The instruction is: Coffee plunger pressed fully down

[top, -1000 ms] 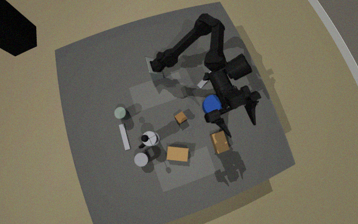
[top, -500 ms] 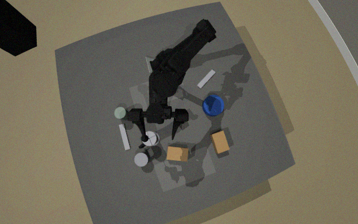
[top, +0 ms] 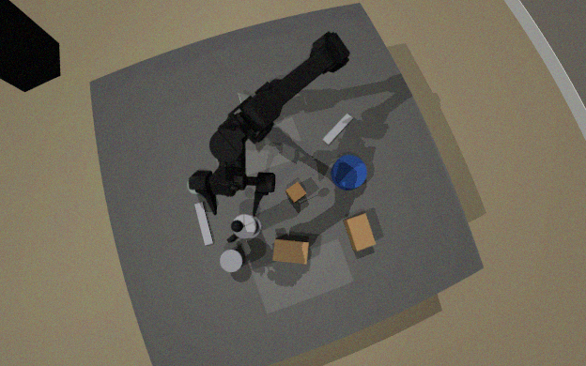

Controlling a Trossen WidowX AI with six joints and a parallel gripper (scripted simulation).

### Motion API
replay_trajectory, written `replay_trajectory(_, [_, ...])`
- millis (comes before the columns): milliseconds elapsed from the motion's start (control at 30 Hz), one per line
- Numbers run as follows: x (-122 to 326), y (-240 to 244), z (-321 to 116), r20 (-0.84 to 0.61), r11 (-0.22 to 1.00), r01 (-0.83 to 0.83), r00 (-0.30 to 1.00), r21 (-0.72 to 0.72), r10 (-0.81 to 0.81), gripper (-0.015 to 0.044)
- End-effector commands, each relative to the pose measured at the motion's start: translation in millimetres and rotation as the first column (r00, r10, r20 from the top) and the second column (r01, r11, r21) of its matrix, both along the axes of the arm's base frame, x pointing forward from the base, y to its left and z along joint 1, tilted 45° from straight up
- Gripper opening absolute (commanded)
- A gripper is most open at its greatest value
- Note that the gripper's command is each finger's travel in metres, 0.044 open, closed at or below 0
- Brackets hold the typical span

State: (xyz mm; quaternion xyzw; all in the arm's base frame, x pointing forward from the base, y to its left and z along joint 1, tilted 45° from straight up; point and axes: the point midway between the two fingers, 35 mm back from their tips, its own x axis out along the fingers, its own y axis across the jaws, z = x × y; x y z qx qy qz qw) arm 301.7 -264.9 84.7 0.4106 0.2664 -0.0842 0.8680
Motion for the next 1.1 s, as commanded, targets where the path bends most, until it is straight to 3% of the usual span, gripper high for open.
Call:
replay_trajectory(0, [-1,10,-7,-0.002,1.0,0.004,1.0,0.003,-0.004,0.044])
replay_trajectory(967, [32,13,-28,0.001,1.0,0.003,1.0,0.003,-0.003,0.044])
replay_trajectory(1067, [32,13,-28,0.001,1.0,0.003,1.0,0.003,-0.003,0.0361])
